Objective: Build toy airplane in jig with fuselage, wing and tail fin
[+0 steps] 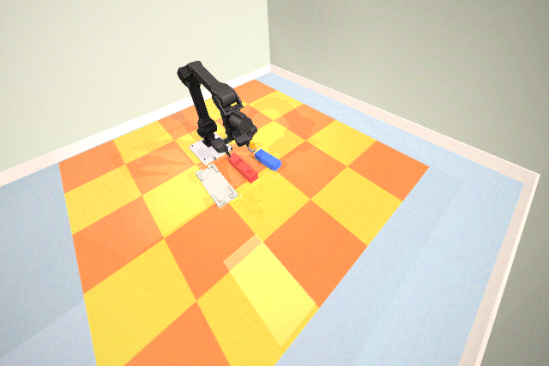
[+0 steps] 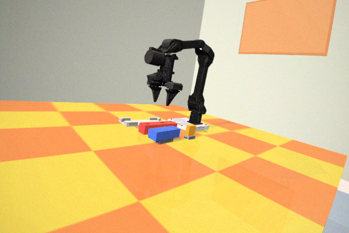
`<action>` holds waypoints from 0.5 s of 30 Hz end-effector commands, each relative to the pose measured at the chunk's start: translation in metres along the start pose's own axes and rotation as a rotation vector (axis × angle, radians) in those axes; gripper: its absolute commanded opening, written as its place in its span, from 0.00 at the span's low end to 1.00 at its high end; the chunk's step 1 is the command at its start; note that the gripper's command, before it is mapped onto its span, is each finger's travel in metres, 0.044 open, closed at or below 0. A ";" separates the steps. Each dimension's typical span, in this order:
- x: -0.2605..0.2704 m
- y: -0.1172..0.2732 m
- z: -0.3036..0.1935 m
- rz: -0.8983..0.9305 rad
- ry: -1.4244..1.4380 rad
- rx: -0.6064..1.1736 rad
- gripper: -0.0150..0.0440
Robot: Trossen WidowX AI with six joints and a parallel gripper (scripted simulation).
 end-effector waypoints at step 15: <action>0.002 -0.058 -0.006 -0.005 0.027 0.033 1.00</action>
Point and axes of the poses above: the point midway between the two fingers, 35 mm back from their tips, its own y axis back along the fingers, its own x axis across the jaws, z = x × y, the point moved 4 cm from there along y, back along the fingers, and after that the axes turned 9 degrees about y, right-handed, at the moved point
